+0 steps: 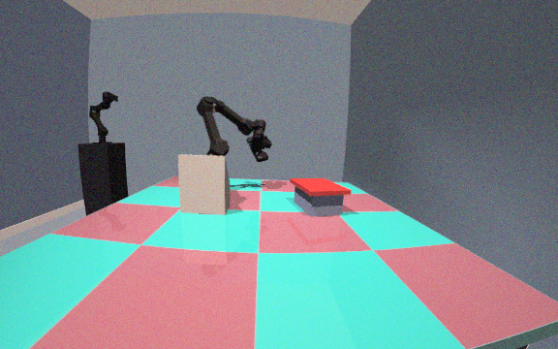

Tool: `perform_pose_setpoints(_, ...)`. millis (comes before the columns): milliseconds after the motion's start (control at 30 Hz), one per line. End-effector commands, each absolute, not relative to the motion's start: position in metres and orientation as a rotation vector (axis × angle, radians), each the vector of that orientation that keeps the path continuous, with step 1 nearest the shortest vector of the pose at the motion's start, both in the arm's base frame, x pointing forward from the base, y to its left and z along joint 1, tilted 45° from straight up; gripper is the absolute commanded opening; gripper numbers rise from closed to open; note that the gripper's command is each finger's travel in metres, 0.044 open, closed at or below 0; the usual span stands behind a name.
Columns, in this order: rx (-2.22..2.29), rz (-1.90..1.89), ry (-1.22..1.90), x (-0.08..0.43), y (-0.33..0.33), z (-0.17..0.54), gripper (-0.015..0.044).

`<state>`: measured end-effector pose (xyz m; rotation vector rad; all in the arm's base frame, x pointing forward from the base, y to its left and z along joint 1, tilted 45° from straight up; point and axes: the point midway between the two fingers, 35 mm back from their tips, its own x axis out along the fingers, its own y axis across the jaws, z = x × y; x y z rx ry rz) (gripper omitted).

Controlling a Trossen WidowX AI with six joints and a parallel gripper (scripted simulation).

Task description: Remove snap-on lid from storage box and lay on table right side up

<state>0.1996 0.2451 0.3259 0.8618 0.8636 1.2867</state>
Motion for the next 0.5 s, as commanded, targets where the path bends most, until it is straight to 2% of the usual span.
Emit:
perform_pose_setpoints(0, 1.033, 1.057, 0.942, 0.250, 0.214, 0.280, 0.0235)
perform_pose_setpoints(300, 1.381, 0.639, 0.980, 0.313, 0.128, 0.203, 0.0235)
perform_pose_setpoints(467, 1.567, 0.435, 0.963, 0.326, 0.079, 0.166, 0.0235)
